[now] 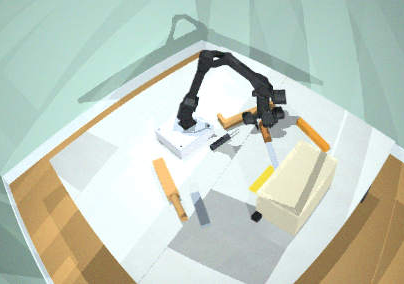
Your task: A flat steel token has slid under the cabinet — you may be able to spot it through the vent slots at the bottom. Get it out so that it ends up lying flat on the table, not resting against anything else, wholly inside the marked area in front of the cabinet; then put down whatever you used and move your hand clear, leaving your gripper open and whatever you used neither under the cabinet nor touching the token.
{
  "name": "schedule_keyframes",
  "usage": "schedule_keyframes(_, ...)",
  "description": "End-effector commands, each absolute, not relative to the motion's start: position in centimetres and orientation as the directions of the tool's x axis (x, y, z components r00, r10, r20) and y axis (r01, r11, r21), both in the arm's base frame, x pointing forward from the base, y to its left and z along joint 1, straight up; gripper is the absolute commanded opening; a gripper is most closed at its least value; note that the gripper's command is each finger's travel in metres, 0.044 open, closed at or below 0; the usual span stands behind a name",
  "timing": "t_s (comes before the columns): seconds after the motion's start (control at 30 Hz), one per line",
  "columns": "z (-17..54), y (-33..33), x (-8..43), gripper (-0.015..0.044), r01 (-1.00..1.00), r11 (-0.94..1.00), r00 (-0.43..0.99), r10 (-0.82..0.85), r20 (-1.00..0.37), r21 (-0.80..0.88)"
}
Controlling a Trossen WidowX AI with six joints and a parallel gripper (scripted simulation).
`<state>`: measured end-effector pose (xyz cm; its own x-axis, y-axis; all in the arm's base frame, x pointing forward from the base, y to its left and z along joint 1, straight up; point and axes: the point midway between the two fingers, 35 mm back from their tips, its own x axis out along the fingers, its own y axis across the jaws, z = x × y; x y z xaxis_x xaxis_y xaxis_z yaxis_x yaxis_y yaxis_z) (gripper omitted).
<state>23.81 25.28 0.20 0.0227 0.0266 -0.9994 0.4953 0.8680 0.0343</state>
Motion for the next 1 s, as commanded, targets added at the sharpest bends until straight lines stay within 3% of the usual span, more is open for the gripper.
schedule_keyframes(0.0,0.13,25.28,23.82,0.0270,0.495,0.868,0.024,0.025,-0.999,0.034)
schedule_keyframes(0.27,-0.28,25.20,23.71,0.0270,0.496,0.867,0.024,0.025,-0.999,0.034)
schedule_keyframes(0.4,0.00,25.36,23.84,0.0165,0.494,0.868,0.026,0.030,-0.999,0.039)
schedule_keyframes(0.7,0.00,25.36,23.84,0.0105,0.494,0.868,0.026,0.030,-0.999,0.039)
schedule_keyframes(0.83,0.00,25.36,23.84,0.0000,0.494,0.868,0.026,0.030,-0.999,0.039)
schedule_keyframes(0.97,0.01,25.29,23.96,0.0000,0.494,0.869,0.026,0.030,-0.999,0.039)
